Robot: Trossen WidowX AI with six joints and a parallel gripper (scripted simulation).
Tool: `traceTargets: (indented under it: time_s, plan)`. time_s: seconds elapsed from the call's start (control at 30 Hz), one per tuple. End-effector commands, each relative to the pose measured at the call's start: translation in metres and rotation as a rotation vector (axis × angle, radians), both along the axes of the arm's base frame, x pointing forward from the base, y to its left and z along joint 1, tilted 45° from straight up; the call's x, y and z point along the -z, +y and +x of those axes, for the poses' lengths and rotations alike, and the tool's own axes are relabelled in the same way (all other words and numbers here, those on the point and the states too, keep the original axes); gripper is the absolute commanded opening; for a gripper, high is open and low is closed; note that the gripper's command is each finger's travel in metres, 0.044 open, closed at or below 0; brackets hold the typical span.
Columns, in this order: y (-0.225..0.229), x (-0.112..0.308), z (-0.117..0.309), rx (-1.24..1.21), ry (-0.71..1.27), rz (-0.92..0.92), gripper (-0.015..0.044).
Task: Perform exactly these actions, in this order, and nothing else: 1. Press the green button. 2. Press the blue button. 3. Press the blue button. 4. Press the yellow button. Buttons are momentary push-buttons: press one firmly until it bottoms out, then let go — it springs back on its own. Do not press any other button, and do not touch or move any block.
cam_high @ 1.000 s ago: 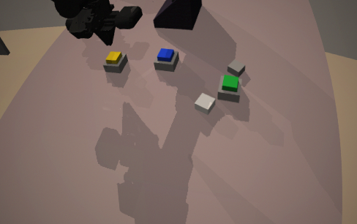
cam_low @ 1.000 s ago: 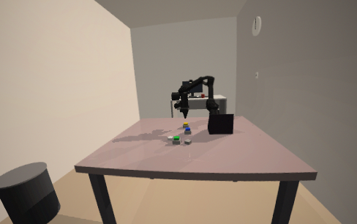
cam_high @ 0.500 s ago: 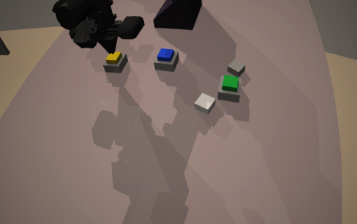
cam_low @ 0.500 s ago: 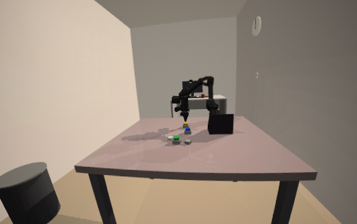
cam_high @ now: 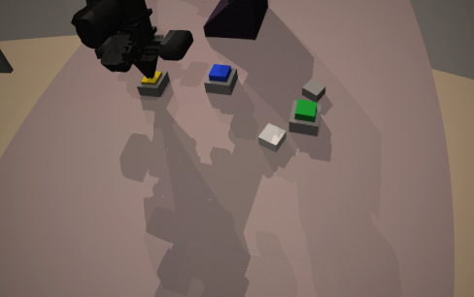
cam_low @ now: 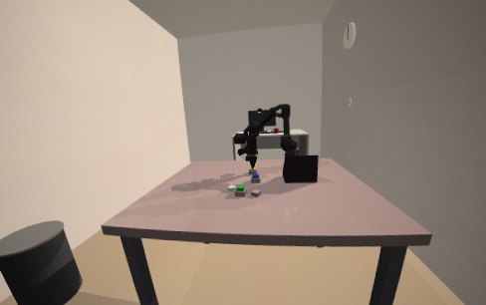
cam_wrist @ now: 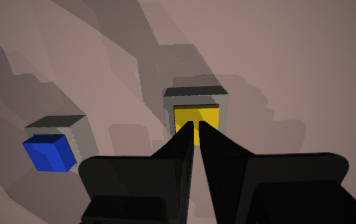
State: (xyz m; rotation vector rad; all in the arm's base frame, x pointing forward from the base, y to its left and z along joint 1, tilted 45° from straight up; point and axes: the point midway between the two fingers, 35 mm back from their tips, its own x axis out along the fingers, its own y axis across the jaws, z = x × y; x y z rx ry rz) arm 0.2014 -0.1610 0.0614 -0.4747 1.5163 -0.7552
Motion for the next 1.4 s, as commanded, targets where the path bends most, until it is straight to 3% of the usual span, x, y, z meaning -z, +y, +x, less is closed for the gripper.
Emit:
traceTargets:
  time_s: [0.0, 0.4, 0.63, 1.1, 1.37]
  plan:
    - [-0.001, 0.001, -0.002, 0.002, 0.006, -0.001, 0.002]
    - [-0.001, 0.001, -0.002, 0.002, 0.006, -0.001, 0.002]
    - [0.023, -0.023, 0.002, 0.002, 0.006, 0.0, 0.002]
    - [0.167, 0.059, 0.094, -0.017, -0.021, 0.115, 0.0387]
    - [0.268, 0.134, 0.086, -0.003, 0.0, 0.056, 0.04]
